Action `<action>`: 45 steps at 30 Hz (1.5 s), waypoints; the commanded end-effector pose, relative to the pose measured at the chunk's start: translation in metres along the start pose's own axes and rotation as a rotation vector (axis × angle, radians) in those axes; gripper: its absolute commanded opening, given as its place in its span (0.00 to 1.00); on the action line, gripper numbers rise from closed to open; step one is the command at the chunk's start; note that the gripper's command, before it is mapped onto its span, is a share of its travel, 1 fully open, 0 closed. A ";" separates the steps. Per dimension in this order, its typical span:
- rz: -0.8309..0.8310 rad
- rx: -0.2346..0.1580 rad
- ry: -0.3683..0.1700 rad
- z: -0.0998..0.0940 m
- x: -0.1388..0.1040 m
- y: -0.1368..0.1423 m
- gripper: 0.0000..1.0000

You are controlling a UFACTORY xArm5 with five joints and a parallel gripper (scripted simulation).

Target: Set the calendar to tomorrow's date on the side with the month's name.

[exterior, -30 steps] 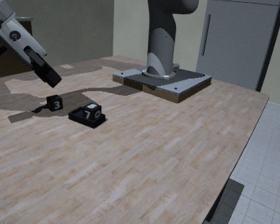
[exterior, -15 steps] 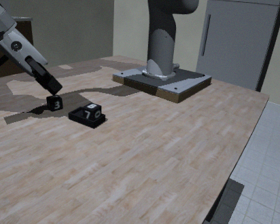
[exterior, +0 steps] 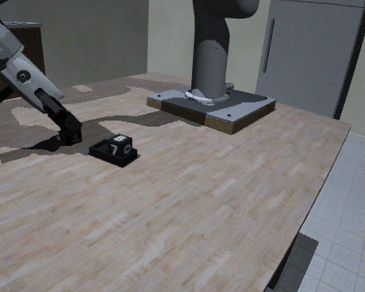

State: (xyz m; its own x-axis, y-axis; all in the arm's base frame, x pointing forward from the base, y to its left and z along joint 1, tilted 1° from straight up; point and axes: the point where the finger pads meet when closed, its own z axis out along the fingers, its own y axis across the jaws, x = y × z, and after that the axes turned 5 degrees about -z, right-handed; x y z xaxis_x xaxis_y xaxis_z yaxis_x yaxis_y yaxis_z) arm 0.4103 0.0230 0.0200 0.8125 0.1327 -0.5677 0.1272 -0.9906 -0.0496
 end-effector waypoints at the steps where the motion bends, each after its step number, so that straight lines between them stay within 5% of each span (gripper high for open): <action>1: 0.001 0.000 0.003 0.004 0.004 0.001 0.49; 45: 0.002 0.001 0.003 0.013 0.010 0.002 0.49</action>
State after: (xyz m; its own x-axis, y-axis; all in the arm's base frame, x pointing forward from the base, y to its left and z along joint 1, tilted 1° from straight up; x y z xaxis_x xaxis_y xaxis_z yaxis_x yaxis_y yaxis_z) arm 0.4104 0.0220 0.0025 0.8125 0.1308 -0.5681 0.1248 -0.9909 -0.0497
